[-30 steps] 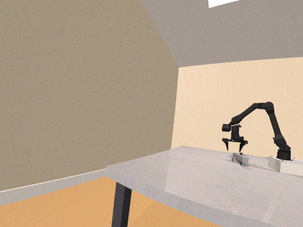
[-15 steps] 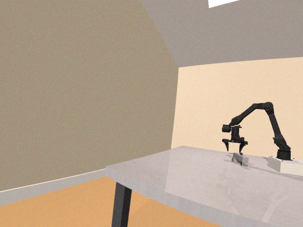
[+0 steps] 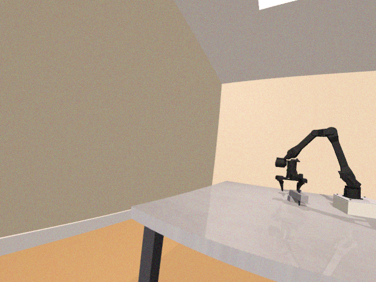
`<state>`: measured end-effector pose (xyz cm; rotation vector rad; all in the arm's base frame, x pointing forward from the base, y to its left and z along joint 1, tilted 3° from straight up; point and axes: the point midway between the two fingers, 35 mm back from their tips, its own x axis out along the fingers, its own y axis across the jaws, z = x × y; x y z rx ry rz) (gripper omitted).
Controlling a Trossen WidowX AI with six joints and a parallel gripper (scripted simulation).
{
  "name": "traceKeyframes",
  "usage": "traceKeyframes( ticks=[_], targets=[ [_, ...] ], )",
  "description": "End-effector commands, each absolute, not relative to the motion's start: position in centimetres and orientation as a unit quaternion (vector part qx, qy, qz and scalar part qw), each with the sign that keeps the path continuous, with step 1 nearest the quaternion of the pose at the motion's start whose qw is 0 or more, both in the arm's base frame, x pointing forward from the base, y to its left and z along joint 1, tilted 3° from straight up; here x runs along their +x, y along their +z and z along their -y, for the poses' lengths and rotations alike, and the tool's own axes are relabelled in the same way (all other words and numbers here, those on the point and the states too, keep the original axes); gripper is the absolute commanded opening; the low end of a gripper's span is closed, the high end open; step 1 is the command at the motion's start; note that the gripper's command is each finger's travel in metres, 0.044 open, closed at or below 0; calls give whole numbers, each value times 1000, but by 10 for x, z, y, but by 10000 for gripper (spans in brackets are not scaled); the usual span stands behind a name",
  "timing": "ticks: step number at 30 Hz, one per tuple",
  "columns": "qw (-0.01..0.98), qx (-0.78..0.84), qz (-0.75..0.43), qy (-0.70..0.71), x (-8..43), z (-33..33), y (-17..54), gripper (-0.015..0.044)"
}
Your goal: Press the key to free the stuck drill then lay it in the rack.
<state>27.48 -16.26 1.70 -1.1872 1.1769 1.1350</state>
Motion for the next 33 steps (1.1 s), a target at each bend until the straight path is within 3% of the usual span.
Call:
traceKeyframes(
  ticks=[1,19,33],
  targets=[
    [533,-493,-494,478,274,159,9,440],
    [533,-493,-494,478,274,152,-13,440],
    [532,-496,-493,477,275,153,-10,72]
  ],
)
